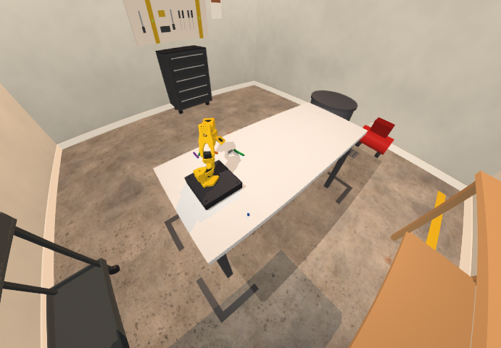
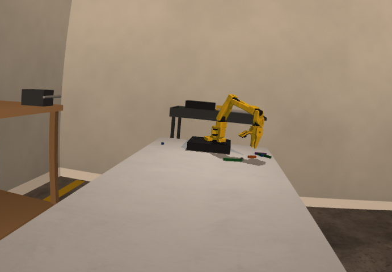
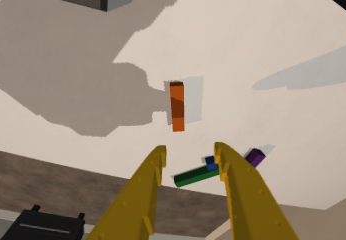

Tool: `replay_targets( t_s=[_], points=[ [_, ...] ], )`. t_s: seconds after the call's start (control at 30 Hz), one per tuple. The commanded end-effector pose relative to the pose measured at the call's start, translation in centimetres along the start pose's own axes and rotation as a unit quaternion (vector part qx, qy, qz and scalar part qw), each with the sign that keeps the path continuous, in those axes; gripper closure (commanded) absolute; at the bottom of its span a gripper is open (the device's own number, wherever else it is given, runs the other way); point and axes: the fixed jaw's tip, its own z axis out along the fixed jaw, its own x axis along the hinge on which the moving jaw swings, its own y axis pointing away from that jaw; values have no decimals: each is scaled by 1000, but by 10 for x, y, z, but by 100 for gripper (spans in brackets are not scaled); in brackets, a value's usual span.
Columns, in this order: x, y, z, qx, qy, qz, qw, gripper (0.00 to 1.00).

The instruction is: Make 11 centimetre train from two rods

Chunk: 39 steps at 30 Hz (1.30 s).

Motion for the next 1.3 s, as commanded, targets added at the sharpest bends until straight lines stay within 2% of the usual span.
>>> replay_targets(
  t_s=[0.0, 0.37, 0.73, 0.97, 1.23, 1.27],
  points=[
    [0, 4, -7, -10, 8, 20, 1000, 83],
    [-2, 5, -7, -10, 9, 71, 997, 83],
    [-5, 7, -7, -9, 10, 151, 988, 83],
    [-9, 9, -7, -8, 10, 233, 972, 83],
    [-13, 11, -6, -7, 11, 346, 938, 83],
    [-13, 11, -6, -7, 11, 346, 938, 83]
  ],
)
